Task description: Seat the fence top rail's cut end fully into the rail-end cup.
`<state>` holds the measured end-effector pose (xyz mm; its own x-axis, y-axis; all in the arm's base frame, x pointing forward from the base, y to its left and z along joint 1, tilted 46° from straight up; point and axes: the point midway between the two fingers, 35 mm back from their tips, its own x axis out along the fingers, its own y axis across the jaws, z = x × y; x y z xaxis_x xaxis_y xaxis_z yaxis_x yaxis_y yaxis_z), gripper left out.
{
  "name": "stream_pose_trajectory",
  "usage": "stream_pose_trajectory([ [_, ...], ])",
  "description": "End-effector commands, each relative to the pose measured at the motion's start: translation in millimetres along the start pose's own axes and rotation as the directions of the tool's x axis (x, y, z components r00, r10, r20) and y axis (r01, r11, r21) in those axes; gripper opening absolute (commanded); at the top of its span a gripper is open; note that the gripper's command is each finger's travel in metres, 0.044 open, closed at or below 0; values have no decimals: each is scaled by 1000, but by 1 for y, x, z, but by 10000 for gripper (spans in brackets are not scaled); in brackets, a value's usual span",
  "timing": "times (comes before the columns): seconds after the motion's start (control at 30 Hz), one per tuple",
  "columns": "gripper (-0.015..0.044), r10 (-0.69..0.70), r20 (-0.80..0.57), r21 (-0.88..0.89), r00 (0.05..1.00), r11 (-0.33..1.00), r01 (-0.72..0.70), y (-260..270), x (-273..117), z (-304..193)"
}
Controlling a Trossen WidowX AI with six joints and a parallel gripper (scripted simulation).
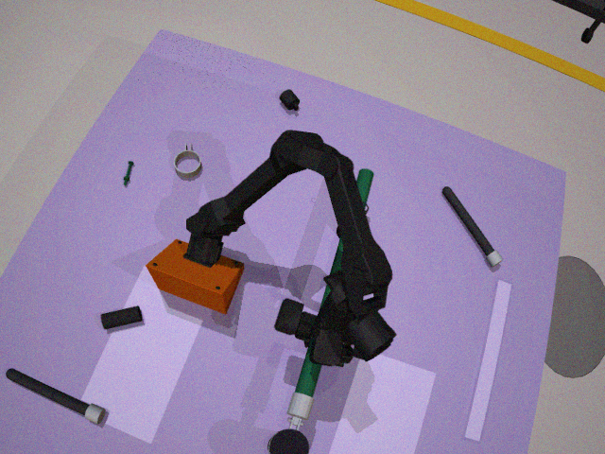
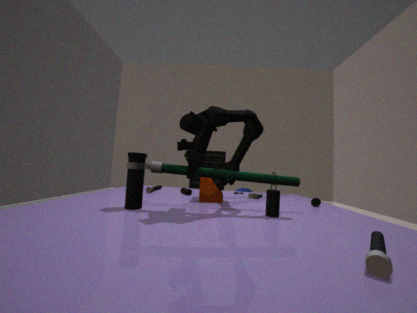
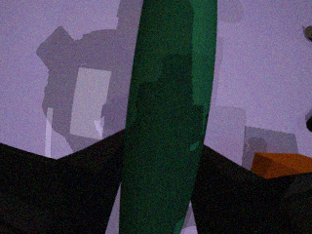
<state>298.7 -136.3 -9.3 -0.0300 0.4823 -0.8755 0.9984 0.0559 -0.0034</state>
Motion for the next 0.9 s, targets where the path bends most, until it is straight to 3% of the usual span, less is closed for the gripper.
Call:
stream_pose_trajectory([
  [0.0,0,0,0,1,1000,1000,0,0,0,0],
  [0.2,0,0,0,1,1000,1000,0,0,0,0],
  [0.53,263,0,0,1,1000,1000,0,0,-1,-1],
  [0.73,420,-1,-1,0,1000,1000,1,0,-25,-15],
  [0.87,440,-2,-2,0,1000,1000,2,-2,-47,-29],
])
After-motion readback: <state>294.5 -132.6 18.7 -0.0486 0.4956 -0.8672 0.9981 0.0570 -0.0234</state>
